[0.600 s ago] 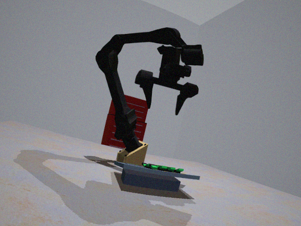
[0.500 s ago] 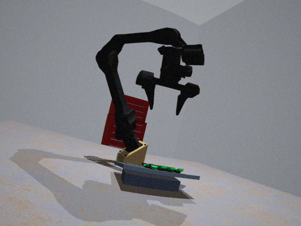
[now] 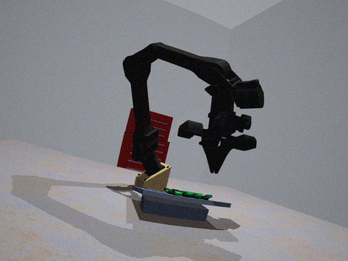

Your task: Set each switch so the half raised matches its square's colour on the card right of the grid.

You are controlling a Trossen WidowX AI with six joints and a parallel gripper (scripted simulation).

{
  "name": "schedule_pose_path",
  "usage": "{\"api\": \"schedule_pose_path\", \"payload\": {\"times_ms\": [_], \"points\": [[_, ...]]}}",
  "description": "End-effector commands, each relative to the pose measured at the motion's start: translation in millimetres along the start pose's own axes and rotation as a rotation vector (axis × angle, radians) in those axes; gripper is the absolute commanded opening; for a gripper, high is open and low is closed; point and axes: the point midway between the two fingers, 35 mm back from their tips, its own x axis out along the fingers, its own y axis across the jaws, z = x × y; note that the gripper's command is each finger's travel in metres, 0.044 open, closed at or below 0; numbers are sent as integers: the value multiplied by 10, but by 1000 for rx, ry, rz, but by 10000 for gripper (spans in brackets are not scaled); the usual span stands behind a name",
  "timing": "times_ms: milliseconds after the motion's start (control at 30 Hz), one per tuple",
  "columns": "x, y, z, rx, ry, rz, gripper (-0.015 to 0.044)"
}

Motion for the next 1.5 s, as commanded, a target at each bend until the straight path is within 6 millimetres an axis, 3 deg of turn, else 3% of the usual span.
{"api": "schedule_pose_path", "payload": {"times_ms": [0, 800, 1467], "points": [[254, -20, -39, -13, 32, -20, 0], [491, -27, -40, -13, 31, -21, 0], [493, -27, -40, -13, 31, -21, 0]]}}
